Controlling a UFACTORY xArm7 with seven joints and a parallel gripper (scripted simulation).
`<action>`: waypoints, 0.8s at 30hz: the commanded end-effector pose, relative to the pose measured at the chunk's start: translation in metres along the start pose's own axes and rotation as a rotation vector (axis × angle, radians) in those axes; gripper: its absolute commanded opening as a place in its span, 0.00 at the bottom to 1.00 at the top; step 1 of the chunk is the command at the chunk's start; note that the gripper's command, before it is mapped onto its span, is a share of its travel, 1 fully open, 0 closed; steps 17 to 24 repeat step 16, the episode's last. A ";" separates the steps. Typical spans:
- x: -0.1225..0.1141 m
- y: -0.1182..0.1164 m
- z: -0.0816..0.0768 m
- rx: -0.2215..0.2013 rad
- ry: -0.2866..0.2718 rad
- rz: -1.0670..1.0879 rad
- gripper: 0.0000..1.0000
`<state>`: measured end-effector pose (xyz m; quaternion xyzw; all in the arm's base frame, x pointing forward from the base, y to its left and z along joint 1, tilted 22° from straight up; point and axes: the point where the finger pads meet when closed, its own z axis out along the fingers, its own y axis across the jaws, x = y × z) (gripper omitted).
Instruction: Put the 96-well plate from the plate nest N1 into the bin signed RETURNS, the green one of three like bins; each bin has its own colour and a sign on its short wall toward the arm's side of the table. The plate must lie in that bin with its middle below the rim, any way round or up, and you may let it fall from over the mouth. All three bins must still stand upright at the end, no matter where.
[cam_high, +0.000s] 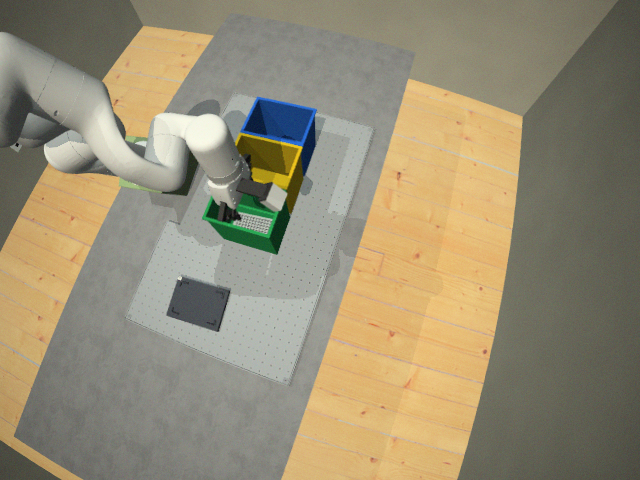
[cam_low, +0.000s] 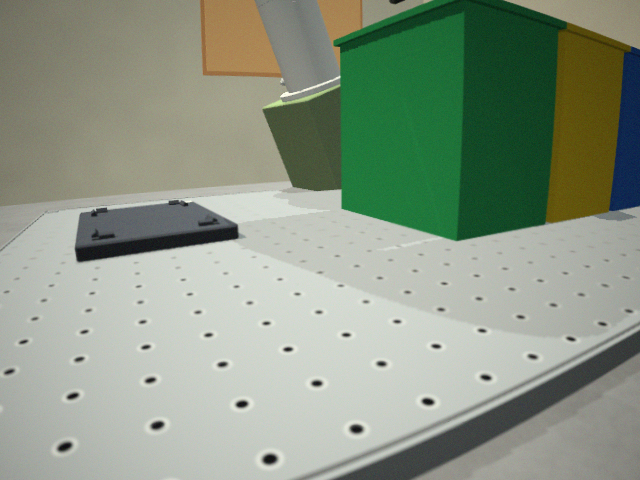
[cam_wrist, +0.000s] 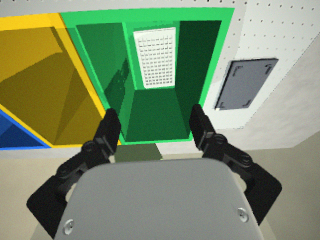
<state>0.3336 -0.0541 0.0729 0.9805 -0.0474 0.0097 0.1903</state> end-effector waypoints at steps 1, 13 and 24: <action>0.001 0.000 -0.001 0.000 0.003 0.000 1.00; 0.001 0.000 -0.004 0.000 0.003 0.000 1.00; 0.001 0.000 -0.004 0.000 0.003 0.000 1.00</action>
